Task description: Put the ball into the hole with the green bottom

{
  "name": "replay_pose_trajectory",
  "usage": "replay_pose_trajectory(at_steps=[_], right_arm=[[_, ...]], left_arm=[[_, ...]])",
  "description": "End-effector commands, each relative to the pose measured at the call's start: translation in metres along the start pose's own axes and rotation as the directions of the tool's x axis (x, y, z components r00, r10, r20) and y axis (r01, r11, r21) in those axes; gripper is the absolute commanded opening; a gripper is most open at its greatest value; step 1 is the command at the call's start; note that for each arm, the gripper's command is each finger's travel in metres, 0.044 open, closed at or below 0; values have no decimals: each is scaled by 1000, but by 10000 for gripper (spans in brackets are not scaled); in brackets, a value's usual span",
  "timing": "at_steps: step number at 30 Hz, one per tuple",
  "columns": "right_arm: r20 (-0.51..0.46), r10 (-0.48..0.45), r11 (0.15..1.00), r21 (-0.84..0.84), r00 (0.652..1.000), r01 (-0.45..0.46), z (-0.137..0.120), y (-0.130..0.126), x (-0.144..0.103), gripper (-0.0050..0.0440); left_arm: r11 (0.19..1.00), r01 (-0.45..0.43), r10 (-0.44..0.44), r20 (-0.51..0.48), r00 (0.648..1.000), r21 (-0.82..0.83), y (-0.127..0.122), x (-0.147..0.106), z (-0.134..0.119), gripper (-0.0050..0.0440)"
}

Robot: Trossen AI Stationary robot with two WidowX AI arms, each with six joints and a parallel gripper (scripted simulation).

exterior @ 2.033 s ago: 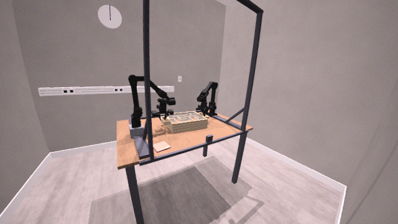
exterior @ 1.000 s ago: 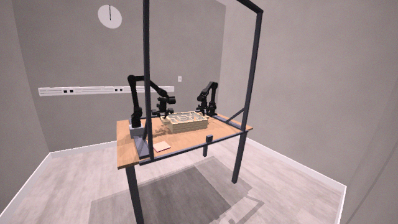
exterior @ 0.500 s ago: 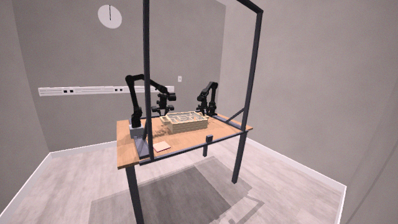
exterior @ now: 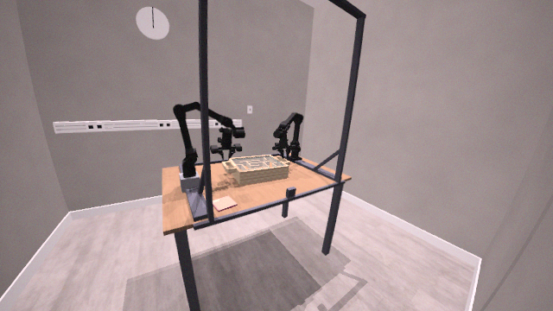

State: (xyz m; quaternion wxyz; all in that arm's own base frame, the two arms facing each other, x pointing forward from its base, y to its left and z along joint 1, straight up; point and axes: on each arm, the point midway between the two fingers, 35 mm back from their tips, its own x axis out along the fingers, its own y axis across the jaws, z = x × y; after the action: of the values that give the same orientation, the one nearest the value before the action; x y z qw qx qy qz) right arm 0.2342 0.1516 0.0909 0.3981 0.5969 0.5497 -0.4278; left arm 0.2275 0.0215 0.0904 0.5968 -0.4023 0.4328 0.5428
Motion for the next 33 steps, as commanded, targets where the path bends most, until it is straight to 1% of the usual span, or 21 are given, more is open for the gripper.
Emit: replay_pose_trajectory(at_steps=[1,2,5,7,8,11,12,15,19,20,21,22,24,26,29,33], right_arm=[[-18,25,1000,-7,1000,-26,-4,3,-19,171],[-15,21,1000,-6,1000,-21,-3,3,-18,171],[-18,26,1000,-8,1000,-26,-4,3,-29,171],[-18,26,1000,-8,1000,-26,-4,3,-29,171],[-10,13,1000,-4,1000,-13,-2,2,-25,171],[-17,25,1000,-7,1000,-25,-4,3,-38,171],[-17,25,1000,-8,1000,-26,-4,3,-38,171],[-16,25,1000,-7,1000,-25,-3,3,-48,171],[-4,4,1000,-1,1000,-4,-1,2,-42,171],[-6,8,1000,-2,1000,-8,-2,3,-43,171],[-5,30,999,-24,1000,-31,2,1,-44,171],[-9,45,998,-45,999,-46,2,3,-45,171],[-9,45,998,-45,999,-46,2,3,-45,171],[-18,80,992,-98,997,-81,3,9,-46,171],[-40,164,963,-210,986,-169,5,21,-51,171],[-75,299,871,-386,951,-304,8,40,-62,171]], left_arm=[[1000,28,-28,5,1000,-11,-6,-7,2,171],[1000,28,-28,5,1000,-11,-6,-7,2,171],[1000,28,-28,5,1000,-11,-6,-7,2,171],[1000,28,-28,5,1000,-11,-6,-7,2,171],[1000,28,-28,5,1000,-11,-6,-7,2,171],[1000,28,-28,5,1000,-11,-6,-7,2,171],[1000,28,-28,5,1000,-11,-6,-7,2,171],[1000,28,-28,5,1000,-11,-6,-7,2,171],[1000,28,-28,5,1000,-11,-6,-7,2,171],[1000,28,-28,5,1000,-11,-6,-7,2,171],[999,37,-37,-9,999,9,-2,-4,0,171],[999,51,-51,-12,999,17,-4,-5,1,171],[999,51,-51,-12,999,17,-4,-5,1,171],[995,86,-86,-21,996,43,-9,-5,0,171],[980,175,-172,-35,985,99,-21,-10,1,171],[930,312,-308,-52,950,194,-40,-19,2,171]])
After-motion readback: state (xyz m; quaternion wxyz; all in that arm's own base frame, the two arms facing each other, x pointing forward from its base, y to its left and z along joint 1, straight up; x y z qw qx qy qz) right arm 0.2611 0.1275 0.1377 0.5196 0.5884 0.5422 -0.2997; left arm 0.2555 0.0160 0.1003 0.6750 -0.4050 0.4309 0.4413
